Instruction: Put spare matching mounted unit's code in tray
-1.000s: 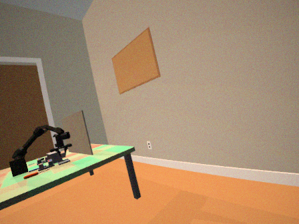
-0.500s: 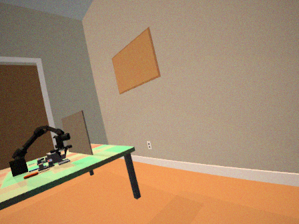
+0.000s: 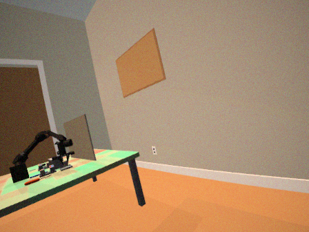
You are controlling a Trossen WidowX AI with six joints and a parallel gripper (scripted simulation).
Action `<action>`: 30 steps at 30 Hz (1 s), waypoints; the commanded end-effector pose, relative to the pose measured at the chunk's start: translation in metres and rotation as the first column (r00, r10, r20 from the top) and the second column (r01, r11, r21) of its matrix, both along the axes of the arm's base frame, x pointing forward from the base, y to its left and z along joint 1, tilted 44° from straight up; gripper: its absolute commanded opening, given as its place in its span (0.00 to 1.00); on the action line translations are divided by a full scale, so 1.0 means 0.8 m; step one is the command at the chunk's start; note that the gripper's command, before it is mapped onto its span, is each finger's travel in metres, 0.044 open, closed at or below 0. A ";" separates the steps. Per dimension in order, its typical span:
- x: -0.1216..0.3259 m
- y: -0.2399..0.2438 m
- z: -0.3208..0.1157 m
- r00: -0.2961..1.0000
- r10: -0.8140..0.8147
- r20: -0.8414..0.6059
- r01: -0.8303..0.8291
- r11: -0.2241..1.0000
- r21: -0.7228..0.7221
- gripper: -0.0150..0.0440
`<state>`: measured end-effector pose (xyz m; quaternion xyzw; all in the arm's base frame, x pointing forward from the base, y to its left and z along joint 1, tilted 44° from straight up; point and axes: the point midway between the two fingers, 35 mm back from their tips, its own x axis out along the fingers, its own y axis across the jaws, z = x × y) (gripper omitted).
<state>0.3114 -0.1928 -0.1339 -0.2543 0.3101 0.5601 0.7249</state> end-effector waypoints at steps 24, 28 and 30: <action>0.000 0.008 -0.007 1.000 0.000 0.000 0.000 1.000 0.001 0.83; 0.000 0.008 -0.007 1.000 0.000 0.000 0.000 1.000 0.001 1.00; 0.000 0.006 -0.004 1.000 0.000 0.000 0.000 1.000 0.001 1.00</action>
